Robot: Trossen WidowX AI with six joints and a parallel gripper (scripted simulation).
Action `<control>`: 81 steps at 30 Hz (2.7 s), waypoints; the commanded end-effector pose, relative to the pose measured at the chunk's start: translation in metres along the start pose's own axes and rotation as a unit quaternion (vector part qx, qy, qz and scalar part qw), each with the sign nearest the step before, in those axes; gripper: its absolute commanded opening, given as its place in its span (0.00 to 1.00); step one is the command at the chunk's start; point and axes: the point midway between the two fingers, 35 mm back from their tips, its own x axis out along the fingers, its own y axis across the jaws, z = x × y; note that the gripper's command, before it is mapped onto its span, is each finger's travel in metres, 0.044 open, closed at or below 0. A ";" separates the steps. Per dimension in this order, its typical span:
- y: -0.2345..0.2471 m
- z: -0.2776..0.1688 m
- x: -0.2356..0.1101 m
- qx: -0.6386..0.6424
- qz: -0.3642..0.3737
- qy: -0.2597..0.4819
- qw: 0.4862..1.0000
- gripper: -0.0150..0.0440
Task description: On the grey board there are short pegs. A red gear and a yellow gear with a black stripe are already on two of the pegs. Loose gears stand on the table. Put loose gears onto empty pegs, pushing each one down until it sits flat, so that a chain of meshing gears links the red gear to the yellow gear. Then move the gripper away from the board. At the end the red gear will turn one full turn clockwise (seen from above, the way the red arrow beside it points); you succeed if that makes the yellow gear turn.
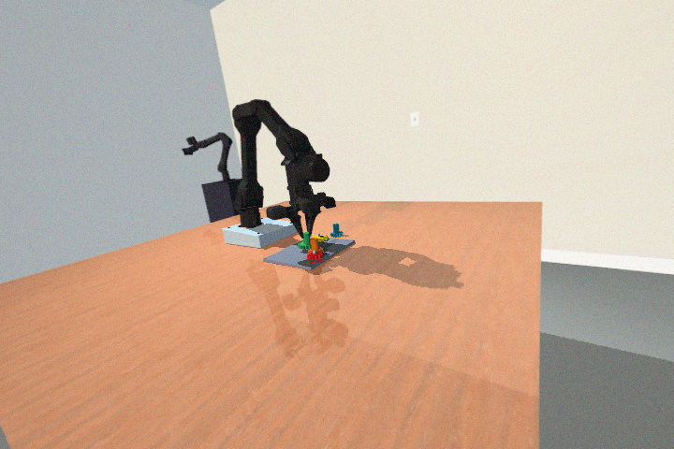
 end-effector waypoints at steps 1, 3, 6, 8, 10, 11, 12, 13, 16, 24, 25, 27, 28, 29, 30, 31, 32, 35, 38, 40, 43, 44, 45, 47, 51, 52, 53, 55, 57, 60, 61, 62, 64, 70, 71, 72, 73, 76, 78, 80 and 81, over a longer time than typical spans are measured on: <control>0.000 0.000 0.001 0.043 0.001 -0.001 0.999 0.25; 0.000 0.000 0.001 0.062 0.001 -0.001 0.998 0.25; -0.001 0.000 0.002 0.070 0.001 -0.001 0.998 0.25; -0.001 0.001 0.002 0.064 0.001 -0.001 0.998 0.25; -0.001 0.001 0.002 0.056 0.001 -0.001 0.998 0.25; 0.000 0.001 0.002 0.050 0.001 -0.001 0.999 0.25; 0.000 0.001 0.002 0.041 0.001 -0.001 0.999 0.25; 0.000 0.001 0.002 0.031 0.001 -0.001 1.000 0.25; 0.000 0.001 0.002 0.005 0.001 -0.001 1.000 0.25; 0.000 0.000 0.003 -0.087 0.001 -0.001 0.996 0.25; 0.000 0.000 0.003 -0.096 0.001 -0.001 0.995 0.25; -0.001 0.000 0.003 -0.111 0.001 -0.001 0.994 0.25; -0.001 0.000 0.004 -0.117 0.001 -0.001 0.993 0.25; -0.001 0.000 0.005 -0.122 0.001 -0.001 0.992 0.25; -0.001 0.000 0.005 -0.124 0.001 -0.001 0.992 0.25; -0.001 0.001 0.005 -0.123 0.001 -0.001 0.992 0.25; -0.001 0.001 0.005 -0.121 0.001 -0.001 0.993 0.25; 0.000 0.001 0.006 -0.109 0.001 -0.001 0.994 0.25; 0.000 0.001 0.007 -0.086 0.001 -0.001 0.996 0.25; 0.000 0.001 0.008 -0.069 0.001 -0.001 0.998 0.25; 0.000 0.000 0.008 -0.034 0.001 -0.001 0.999 0.25; 0.000 0.000 0.009 -0.021 0.001 -0.001 1.000 0.25; 0.000 0.000 0.009 -0.009 0.001 -0.001 1.000 0.25; 0.000 0.000 0.008 -0.013 0.001 -0.001 1.000 0.34; 0.000 0.000 0.004 -0.027 0.001 -0.001 1.000 0.49; 0.000 0.000 0.004 -0.027 0.001 -0.001 1.000 0.49; 0.000 0.000 0.004 -0.027 0.001 -0.001 1.000 0.49; 0.000 0.001 0.000 -0.027 0.001 -0.001 1.000 0.49; 0.000 0.001 -0.009 -0.027 0.001 -0.001 1.000 0.49; 0.000 0.001 -0.028 -0.027 0.001 -0.001 1.000 0.49; 0.000 0.001 -0.035 -0.027 0.001 -0.001 1.000 0.49; 0.000 0.001 -0.039 -0.027 0.001 -0.001 1.000 0.49; 0.000 0.000 -0.041 -0.027 0.001 -0.001 1.000 0.49; 0.042 -0.018 -0.033 -0.130 -0.006 0.002 0.992 0.71; 0.054 -0.024 -0.033 -0.157 -0.006 0.002 0.987 0.76; 0.068 -0.031 -0.033 -0.182 -0.005 0.002 0.983 0.80; 0.081 -0.038 -0.033 -0.206 -0.002 0.002 0.979 0.85; 0.115 -0.059 -0.033 -0.266 0.004 0.001 0.964 0.98; 0.132 -0.072 -0.033 -0.299 0.008 0.001 0.954 1.00; 0.138 -0.077 -0.034 -0.310 0.009 0.001 0.951 1.00; 0.138 -0.077 -0.034 -0.310 0.009 0.001 0.951 1.00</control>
